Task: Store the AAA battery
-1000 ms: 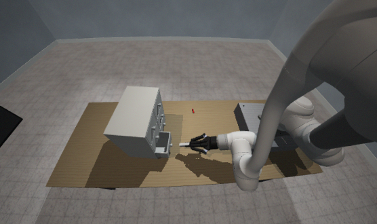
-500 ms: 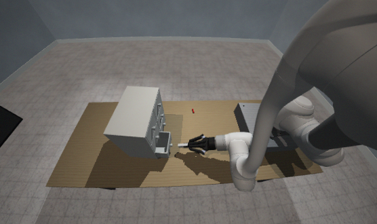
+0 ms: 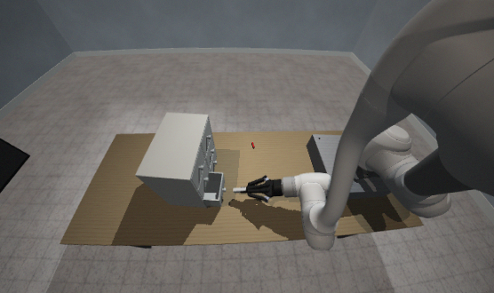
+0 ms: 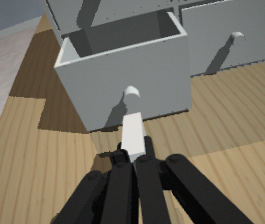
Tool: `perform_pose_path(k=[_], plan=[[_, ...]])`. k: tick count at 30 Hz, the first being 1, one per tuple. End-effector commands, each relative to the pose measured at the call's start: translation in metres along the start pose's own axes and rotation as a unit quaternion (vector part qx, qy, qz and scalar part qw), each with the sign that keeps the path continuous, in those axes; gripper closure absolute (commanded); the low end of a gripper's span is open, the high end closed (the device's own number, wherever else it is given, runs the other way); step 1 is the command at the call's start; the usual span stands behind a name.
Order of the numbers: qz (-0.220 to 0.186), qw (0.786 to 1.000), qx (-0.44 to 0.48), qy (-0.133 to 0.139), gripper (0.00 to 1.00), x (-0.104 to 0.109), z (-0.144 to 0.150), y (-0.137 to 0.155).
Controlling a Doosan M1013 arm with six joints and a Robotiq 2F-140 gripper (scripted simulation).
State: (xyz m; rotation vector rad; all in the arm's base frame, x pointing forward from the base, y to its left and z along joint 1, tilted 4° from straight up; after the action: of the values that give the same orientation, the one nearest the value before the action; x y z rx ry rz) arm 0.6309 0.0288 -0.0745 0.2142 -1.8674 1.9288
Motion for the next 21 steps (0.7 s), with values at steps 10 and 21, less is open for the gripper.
perform_pose_path(k=[10, 21], plan=[[0.000, 1.000, 0.000, 0.000, 1.00, -0.0010, 0.0000, -0.0005], [0.000, 1.000, 0.000, 0.000, 1.00, -0.0051, 0.0001, -0.0020]])
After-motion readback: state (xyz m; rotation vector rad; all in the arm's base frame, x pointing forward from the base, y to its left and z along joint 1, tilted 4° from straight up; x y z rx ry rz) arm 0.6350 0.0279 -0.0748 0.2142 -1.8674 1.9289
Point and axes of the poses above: the point where the finger pads meet when closed, its own x axis back along the fingers, its own z axis across the jaws, y = z × x, the point moved 2 cm from there along x, back along the fingers, and after that the axes turned 4 degrees about x, right-handed, at the moved point
